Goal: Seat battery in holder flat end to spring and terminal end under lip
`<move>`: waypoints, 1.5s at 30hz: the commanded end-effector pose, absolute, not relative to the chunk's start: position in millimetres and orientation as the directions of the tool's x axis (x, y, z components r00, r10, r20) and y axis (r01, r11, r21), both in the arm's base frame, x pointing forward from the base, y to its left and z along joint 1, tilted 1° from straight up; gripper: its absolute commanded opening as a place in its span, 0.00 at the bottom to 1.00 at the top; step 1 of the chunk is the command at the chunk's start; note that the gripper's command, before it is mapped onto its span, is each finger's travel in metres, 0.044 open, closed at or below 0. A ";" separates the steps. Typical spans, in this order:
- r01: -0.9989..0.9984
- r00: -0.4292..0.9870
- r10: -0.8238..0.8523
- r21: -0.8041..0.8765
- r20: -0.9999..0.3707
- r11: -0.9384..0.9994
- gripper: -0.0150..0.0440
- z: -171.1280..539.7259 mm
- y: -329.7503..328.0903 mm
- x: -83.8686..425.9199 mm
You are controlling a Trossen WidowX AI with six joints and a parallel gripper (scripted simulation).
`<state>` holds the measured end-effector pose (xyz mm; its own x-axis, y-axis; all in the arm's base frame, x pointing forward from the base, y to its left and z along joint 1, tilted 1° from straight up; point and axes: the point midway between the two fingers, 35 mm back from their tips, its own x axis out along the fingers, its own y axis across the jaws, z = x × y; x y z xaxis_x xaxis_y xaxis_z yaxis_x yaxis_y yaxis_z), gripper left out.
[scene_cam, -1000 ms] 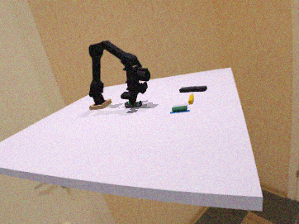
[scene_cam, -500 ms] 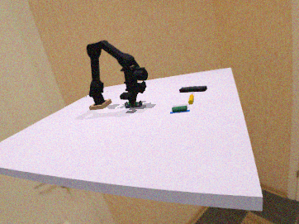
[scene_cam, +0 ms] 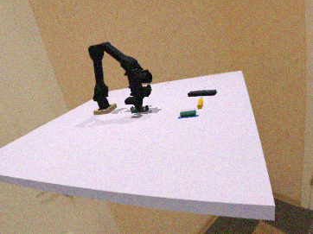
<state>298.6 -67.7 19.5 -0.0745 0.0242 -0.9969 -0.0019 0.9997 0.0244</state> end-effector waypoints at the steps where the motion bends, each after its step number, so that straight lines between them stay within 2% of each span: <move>1: -0.006 -0.044 0.029 0.030 -0.999 1.000 0.37 19.1 -66.9 300.9; 38: -0.011 -0.002 0.018 0.018 -1.000 1.000 0.37 18.0 -66.5 285.9; 42: -0.011 -0.002 0.018 0.018 -1.000 1.000 0.55 18.0 -66.5 285.9; 45: -0.011 -0.002 0.018 0.018 -1.000 1.000 0.55 19.5 -66.5 286.0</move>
<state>286.2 -66.7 18.3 -0.0011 0.0180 -0.9998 -0.0089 0.9998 0.0180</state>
